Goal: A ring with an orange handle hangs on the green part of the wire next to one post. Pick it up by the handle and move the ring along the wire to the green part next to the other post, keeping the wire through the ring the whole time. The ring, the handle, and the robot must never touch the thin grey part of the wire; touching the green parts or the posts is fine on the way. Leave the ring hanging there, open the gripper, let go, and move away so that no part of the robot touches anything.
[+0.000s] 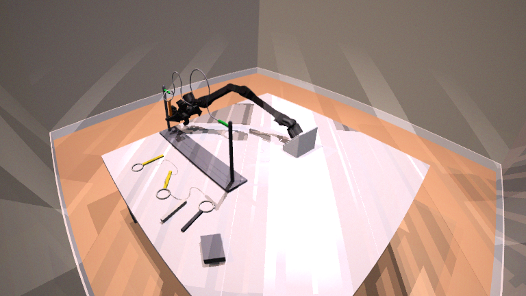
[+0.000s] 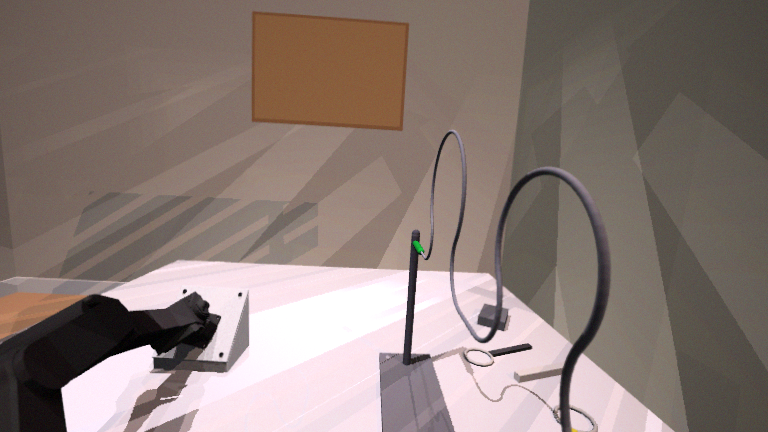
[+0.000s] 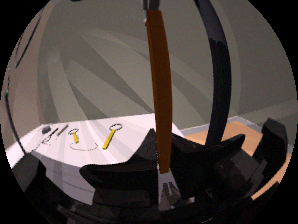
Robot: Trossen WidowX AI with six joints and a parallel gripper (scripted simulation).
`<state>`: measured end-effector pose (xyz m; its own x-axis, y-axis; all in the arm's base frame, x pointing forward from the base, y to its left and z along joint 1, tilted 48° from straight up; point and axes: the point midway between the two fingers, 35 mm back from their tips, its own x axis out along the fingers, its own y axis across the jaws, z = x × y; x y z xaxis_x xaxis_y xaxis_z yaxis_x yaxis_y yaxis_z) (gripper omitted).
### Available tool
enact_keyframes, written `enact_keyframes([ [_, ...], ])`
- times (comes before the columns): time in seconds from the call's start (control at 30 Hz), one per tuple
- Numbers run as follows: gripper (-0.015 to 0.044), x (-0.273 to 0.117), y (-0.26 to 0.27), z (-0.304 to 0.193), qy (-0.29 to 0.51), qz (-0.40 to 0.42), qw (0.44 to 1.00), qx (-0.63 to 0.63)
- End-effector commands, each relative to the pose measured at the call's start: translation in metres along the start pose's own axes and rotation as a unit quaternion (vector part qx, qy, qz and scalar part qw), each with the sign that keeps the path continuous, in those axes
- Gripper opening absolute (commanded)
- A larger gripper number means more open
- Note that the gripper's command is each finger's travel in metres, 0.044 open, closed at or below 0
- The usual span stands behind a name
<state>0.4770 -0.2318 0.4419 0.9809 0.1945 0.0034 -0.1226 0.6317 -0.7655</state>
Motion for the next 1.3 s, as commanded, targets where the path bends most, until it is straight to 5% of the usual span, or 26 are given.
enact_keyframes([
  [0.0,-0.0129,0.000,0.000,0.000,0.000,0.000,1.000,-0.001],
  [1.27,-0.0150,0.000,0.001,0.020,-0.001,-0.003,1.000,0.002],
])
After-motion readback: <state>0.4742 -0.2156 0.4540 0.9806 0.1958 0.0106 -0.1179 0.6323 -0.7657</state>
